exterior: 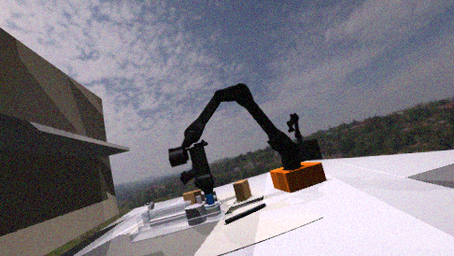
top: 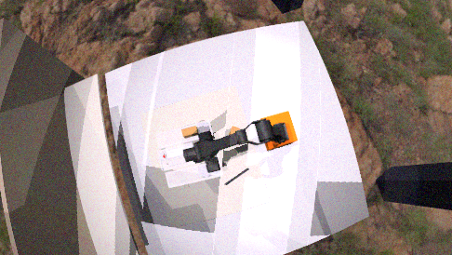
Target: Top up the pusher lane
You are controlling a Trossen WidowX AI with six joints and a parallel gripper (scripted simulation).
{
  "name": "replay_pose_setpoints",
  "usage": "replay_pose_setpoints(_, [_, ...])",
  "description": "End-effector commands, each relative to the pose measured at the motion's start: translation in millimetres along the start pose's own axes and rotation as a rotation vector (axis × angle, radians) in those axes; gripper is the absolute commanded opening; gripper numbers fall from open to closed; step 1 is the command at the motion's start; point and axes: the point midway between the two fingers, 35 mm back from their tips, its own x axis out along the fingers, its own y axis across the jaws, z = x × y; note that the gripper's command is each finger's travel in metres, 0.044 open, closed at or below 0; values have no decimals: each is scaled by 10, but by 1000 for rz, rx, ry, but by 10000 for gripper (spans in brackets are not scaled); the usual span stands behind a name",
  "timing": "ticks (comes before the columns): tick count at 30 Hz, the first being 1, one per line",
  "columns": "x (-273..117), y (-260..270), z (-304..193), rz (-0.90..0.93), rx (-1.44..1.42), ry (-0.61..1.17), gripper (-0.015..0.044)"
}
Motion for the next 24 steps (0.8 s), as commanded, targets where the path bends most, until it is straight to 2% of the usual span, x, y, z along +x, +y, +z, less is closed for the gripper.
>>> replay_pose_setpoints(1, [8,1,60,0,-4,-26,0])
replay_pose_setpoints(24, [70,1,49,0,-4,-26,0])
